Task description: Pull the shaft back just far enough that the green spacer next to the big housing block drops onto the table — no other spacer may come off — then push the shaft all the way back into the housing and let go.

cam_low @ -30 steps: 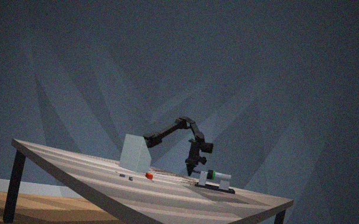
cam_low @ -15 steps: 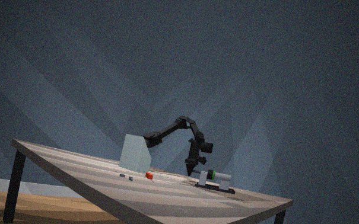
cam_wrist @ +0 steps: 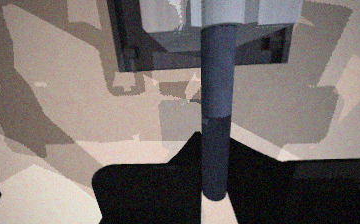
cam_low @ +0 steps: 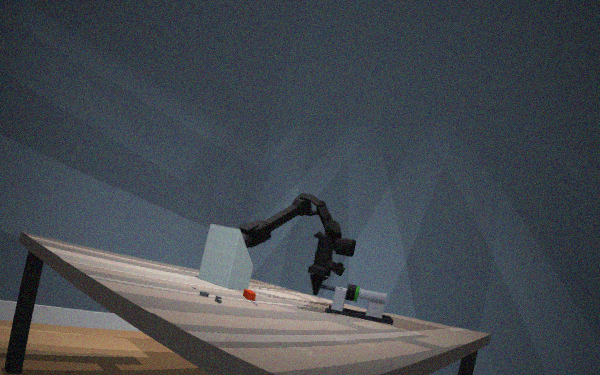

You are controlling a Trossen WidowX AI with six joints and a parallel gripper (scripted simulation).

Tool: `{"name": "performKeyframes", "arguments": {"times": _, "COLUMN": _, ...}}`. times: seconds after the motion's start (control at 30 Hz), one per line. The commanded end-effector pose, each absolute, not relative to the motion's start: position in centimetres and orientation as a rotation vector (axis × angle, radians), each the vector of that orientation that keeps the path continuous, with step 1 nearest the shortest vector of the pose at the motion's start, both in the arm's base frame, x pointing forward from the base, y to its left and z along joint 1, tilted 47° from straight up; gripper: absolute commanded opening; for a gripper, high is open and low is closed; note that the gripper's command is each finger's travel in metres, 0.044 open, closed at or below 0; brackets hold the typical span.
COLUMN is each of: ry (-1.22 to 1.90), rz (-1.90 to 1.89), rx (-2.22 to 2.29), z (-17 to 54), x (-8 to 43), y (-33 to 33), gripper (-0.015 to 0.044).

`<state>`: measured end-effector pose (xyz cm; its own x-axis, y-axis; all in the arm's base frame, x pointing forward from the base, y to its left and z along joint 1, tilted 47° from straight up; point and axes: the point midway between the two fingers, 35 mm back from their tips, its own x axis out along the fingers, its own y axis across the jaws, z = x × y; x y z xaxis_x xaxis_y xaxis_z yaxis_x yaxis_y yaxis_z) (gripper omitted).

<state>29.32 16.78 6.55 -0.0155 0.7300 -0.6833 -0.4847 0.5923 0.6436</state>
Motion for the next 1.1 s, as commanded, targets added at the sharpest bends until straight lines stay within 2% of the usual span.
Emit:
{"name": "performKeyframes", "arguments": {"times": 0.0, "ry": 1.258, "rz": 0.982, "rx": 0.244, "z": 6.50, "x": 29.16, "y": 16.76, "gripper": 0.0000}}
{"name": "performKeyframes", "arguments": {"times": 1.07, "ry": 1.258, "rz": 0.982, "rx": 0.244, "z": 6.40, "x": 28.92, "y": 16.67, "gripper": 0.0000}}
